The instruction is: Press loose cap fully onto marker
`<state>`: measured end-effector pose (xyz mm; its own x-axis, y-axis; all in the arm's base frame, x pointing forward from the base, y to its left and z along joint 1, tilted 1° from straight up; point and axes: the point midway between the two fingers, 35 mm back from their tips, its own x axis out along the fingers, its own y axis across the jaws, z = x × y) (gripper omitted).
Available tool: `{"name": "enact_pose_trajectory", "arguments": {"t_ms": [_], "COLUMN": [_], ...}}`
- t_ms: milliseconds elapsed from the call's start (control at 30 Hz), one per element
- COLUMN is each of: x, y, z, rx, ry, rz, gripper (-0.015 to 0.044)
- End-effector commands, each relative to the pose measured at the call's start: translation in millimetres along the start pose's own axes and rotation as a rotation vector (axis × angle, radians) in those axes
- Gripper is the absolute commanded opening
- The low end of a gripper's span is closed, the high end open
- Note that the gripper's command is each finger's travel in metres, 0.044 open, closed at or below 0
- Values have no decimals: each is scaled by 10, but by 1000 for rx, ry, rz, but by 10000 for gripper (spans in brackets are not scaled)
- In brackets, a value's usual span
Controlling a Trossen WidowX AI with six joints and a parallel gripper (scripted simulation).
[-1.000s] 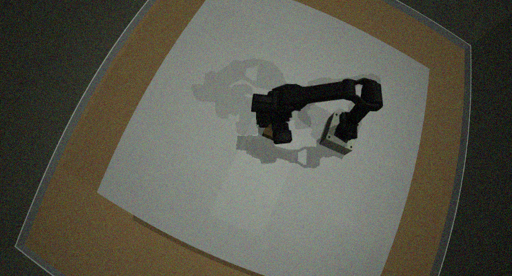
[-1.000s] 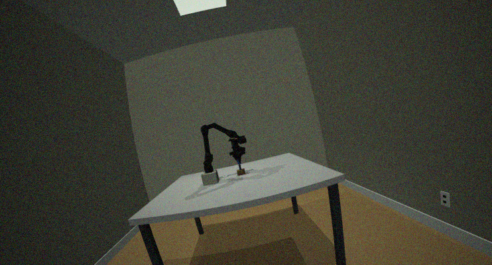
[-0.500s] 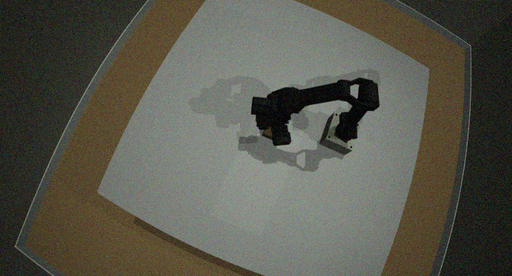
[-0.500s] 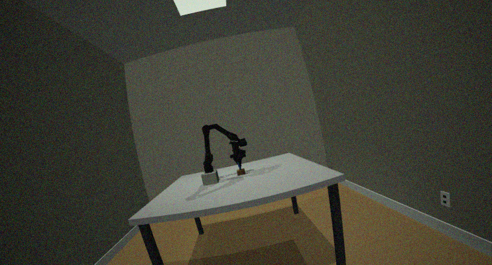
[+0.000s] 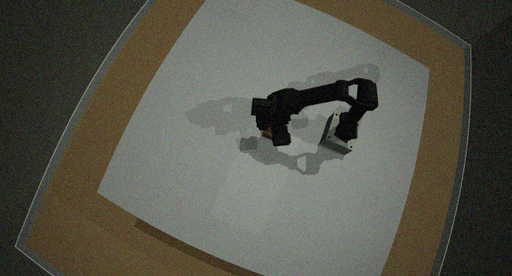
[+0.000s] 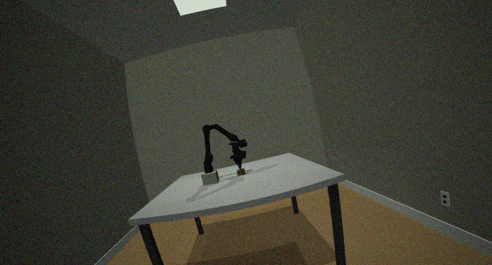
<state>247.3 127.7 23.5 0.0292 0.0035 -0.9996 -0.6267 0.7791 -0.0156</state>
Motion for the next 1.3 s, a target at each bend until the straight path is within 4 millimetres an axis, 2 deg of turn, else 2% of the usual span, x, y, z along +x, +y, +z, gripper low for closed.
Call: {"name": "enact_pose_trajectory", "arguments": {"t_ms": [0, 533, 633, 733, 800, 933, 1000, 1167, 1267], "x": [0, 0, -92, -531, -728, -752, -741, -661, -650], "y": [0, 0, -3, -6, -2, -1, -3, -18, -20], "z": [0, 0, 13, 25, 5, 2, -2, -28, -32], "rx": [0, 0, 0, 0, 0, 0, 54, 459, 514], "ry": [0, 0, 0, 0, 0, 0, 0, 0, 0], "rz": [0, 0, 0, 0, 0, 0, 1, 2, 2], "gripper": [26, 440, 440, 440, 440, 440, 387, 256, 177]}}
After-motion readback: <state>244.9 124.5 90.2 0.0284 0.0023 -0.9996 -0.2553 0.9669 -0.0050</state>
